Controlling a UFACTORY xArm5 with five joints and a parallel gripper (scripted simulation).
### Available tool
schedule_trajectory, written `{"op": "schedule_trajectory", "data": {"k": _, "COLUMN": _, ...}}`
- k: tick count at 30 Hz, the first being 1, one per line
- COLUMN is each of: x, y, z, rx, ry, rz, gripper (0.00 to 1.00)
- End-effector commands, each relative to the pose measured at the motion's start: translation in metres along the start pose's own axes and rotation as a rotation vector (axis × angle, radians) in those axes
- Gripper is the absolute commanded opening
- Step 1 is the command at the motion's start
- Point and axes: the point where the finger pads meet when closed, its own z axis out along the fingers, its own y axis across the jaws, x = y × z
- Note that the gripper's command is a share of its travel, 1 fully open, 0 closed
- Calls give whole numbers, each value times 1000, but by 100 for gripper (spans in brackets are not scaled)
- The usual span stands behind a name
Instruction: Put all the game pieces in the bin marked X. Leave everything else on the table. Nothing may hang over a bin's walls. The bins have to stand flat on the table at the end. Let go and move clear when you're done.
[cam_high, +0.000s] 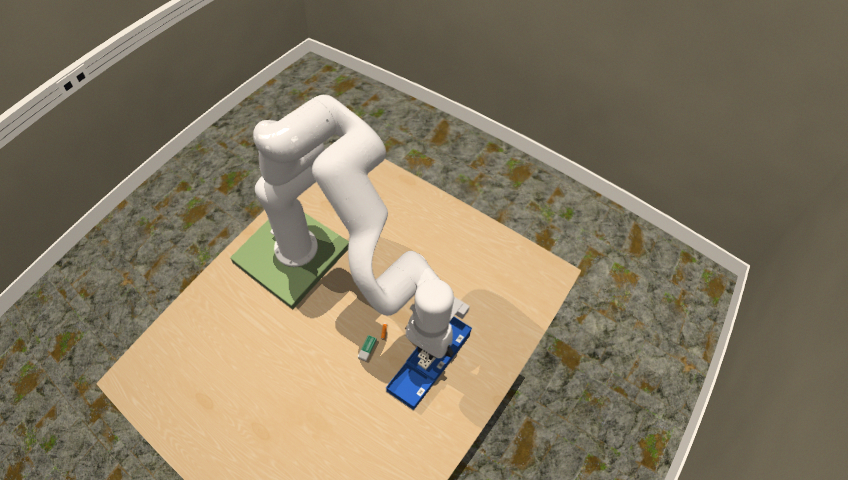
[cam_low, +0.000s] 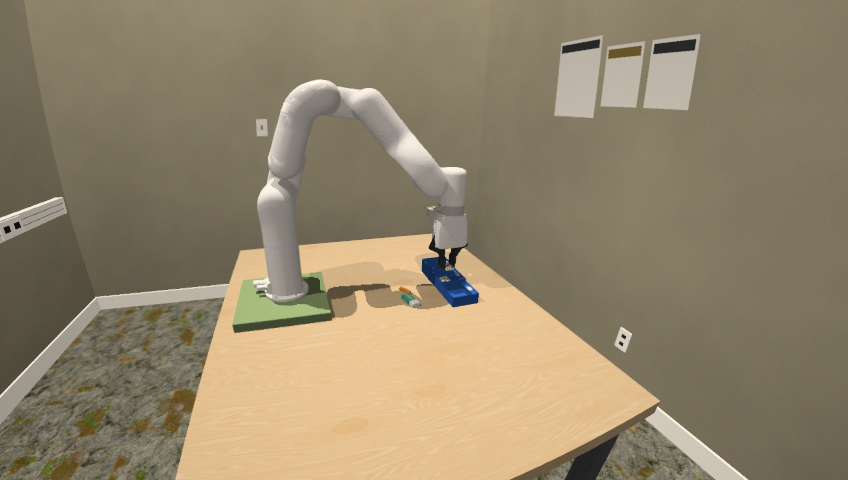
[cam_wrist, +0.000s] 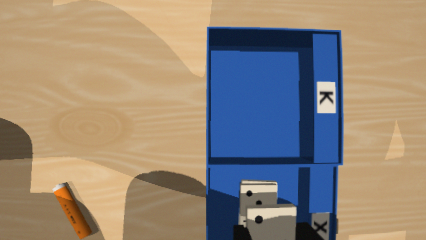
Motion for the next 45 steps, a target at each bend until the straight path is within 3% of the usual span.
{"op": "schedule_trajectory", "data": {"k": 1, "x": 0, "y": 1, "z": -2, "rx": -4, "ry": 0, "rz": 17, "gripper": 21}}
{"op": "schedule_trajectory", "data": {"k": 12, "x": 0, "y": 1, "z": -2, "rx": -4, "ry": 0, "rz": 16, "gripper": 21}}
{"op": "schedule_trajectory", "data": {"k": 33, "x": 0, "y": 1, "z": 36, "rx": -4, "ry": 0, "rz": 17, "gripper": 21}}
{"op": "schedule_trajectory", "data": {"k": 45, "x": 0, "y": 2, "z": 36, "rx": -4, "ry": 0, "rz": 17, "gripper": 21}}
